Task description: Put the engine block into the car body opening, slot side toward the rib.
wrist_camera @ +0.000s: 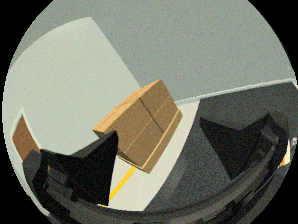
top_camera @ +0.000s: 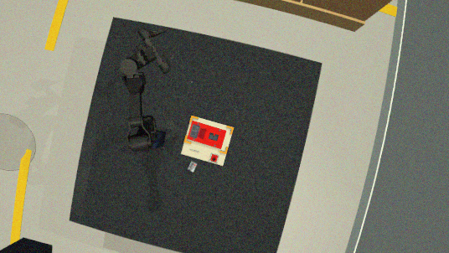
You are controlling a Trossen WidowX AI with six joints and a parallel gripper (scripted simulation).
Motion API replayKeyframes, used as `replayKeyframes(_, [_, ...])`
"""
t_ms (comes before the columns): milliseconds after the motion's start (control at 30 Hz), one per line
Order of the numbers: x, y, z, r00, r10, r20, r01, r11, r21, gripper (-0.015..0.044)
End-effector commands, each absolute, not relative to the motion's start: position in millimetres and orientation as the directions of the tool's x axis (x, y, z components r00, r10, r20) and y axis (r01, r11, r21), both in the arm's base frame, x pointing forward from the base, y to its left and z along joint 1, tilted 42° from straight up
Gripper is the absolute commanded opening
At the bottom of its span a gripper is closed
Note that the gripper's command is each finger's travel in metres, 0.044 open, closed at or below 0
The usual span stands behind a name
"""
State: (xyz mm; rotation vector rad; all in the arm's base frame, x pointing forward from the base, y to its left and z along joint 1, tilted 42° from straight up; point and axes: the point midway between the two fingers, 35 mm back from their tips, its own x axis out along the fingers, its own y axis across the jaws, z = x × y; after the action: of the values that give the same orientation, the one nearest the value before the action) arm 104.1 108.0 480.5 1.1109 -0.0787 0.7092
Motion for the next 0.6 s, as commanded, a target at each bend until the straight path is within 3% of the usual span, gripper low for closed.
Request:
replayKeyframes(0, [104, 116, 485, 0.782, 0.465, 0.416, -0.594, 0.355, 0.722, 0.044])
replayKeyframes(567, [113, 165, 480, 0.767, 0.456, 0.451, -0.625, 0.688, 0.369, 0.044])
